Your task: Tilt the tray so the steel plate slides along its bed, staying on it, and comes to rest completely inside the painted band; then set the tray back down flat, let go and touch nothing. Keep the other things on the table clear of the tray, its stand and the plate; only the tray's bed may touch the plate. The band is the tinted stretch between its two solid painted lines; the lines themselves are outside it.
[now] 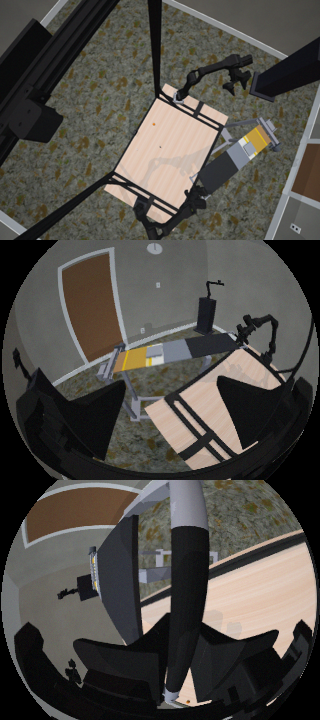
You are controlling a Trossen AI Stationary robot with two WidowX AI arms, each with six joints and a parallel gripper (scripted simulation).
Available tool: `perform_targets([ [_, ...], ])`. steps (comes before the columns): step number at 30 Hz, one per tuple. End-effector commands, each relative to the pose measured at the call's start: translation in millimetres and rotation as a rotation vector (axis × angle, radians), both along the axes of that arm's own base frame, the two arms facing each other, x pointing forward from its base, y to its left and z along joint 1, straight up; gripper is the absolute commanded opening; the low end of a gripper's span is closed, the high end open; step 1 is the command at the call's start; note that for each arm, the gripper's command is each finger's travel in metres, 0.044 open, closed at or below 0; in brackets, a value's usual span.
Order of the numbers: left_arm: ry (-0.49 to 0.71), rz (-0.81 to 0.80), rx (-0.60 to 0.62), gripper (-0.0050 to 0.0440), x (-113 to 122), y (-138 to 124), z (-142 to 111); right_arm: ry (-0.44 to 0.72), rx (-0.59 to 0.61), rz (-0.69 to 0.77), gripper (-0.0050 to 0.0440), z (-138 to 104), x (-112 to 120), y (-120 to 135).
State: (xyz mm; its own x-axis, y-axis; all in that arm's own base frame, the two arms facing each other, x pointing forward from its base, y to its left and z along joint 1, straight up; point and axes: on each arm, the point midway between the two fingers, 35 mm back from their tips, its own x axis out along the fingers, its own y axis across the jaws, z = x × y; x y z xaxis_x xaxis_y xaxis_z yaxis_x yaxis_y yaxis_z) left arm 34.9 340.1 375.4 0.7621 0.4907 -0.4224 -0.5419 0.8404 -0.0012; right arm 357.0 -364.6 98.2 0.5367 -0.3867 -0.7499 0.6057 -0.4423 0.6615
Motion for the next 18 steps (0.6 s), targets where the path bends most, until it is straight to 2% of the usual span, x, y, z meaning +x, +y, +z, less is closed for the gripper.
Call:
perform_targets([
  [1,0.000,0.000,0.001,0.0440,0,0,0,-0.035,-0.029,-0.003,0.0000,27,-1,-2],
  [18,0.000,0.000,0.001,0.0440,0,0,0,-0.049,-0.039,-0.004,0.0000,38,1,-3],
])
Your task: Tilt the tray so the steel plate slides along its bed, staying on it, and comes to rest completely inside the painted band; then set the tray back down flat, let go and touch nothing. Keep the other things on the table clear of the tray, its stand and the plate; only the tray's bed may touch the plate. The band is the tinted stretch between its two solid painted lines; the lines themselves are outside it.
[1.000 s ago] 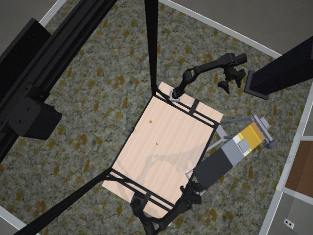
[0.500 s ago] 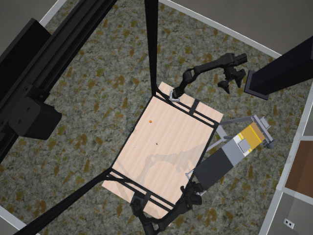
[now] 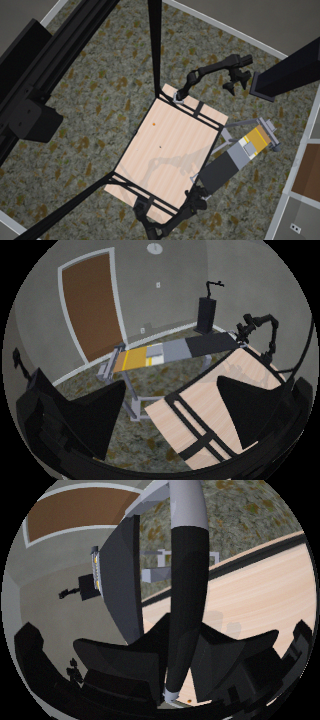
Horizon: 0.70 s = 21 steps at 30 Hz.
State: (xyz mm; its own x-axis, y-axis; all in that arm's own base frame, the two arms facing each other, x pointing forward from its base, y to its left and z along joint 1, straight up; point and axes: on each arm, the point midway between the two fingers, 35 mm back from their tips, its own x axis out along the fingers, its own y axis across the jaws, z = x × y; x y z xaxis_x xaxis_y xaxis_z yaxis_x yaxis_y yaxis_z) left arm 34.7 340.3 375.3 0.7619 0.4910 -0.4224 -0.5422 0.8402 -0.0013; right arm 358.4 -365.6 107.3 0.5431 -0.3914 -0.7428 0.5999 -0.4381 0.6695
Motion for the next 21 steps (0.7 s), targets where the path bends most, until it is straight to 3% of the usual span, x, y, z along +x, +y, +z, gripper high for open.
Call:
perform_targets([
  [1,0.000,0.000,0.001,0.0440,0.0,-0.2,0.2,-0.041,-0.034,-0.004,0.0000,29.7,0.0,-2.4],
  [21,0.000,0.000,0.001,0.0440,0.0,-0.2,0.2,-0.059,-0.047,-0.004,0.0000,38.9,1.7,-3.6],
])
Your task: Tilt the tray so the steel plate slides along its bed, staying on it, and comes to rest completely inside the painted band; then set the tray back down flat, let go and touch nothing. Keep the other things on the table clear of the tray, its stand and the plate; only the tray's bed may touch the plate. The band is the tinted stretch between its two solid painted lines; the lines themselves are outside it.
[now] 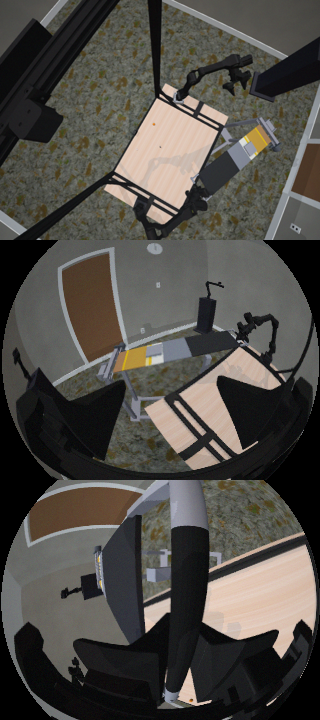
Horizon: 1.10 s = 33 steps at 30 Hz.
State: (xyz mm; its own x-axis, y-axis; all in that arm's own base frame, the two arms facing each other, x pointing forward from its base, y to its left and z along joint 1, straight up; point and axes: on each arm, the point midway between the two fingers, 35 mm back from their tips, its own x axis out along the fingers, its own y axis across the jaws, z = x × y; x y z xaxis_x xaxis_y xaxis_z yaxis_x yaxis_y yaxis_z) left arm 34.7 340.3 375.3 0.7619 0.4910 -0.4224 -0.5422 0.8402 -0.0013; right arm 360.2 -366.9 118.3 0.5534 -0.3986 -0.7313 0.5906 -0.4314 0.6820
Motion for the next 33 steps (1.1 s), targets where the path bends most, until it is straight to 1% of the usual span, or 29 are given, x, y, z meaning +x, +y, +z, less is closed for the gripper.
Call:
perform_targets([
  [1,0.000,0.000,0.001,0.0440,0,0,0,-0.046,-0.037,-0.004,0.0000,28,0,-2],
  [9,0.000,0.000,0.001,0.0440,0,0,0,-0.049,-0.040,-0.004,0.0000,28,0,-2],
  [30,0.000,0.000,0.001,0.0440,0,0,0,-0.062,-0.049,-0.004,0.0000,42,3,-4],
  [31,0.000,0.000,0.001,0.0440,0,0,0,-0.062,-0.050,-0.004,0.0000,40,2,-4],
  [33,0.000,0.000,0.001,0.0440,0,0,0,-0.064,-0.051,-0.004,0.0000,29,0,-2],
])
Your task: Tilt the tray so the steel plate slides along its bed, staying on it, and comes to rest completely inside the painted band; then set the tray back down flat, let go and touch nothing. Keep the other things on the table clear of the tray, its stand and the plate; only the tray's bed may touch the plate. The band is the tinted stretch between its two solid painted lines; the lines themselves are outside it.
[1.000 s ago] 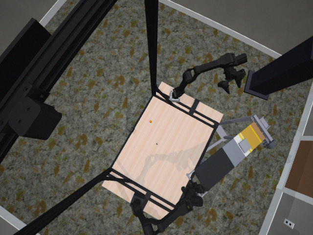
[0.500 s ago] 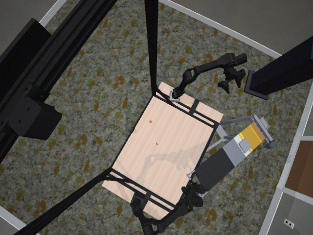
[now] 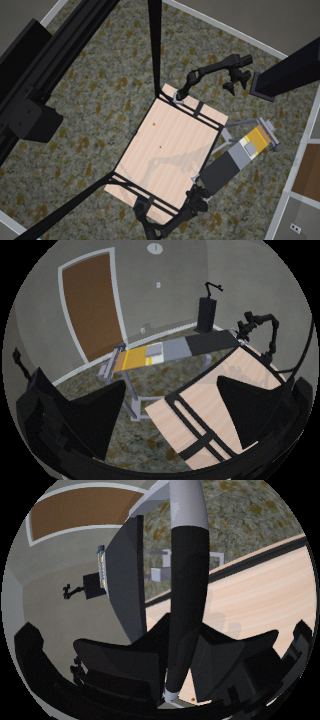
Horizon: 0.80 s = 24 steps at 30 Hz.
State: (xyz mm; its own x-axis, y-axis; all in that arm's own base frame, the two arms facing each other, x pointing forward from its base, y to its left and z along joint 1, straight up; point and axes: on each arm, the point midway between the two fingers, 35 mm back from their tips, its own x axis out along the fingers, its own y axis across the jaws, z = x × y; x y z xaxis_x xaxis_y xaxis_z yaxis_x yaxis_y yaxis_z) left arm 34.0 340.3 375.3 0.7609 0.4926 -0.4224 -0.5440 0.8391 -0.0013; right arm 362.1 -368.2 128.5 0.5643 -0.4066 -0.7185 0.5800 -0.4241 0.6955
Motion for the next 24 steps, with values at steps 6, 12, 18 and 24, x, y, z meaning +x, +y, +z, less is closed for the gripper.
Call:
perform_targets([
  [6,0.000,-0.002,0.001,0.0440,1,0,0,-0.005,-0.008,-0.003,0.0000,-54,-13,7],
  [12,0.000,-0.002,0.001,0.0440,1,0,0,0.065,0.043,-0.003,0.0000,-77,-15,9],
  [18,0.000,-0.002,0.001,0.0440,1,0,0,0.069,0.046,-0.003,0.0000,-61,-13,7],
  [24,0.000,-0.002,0.001,0.0440,1,0,0,0.059,0.039,-0.003,0.0000,-51,-12,7],
])
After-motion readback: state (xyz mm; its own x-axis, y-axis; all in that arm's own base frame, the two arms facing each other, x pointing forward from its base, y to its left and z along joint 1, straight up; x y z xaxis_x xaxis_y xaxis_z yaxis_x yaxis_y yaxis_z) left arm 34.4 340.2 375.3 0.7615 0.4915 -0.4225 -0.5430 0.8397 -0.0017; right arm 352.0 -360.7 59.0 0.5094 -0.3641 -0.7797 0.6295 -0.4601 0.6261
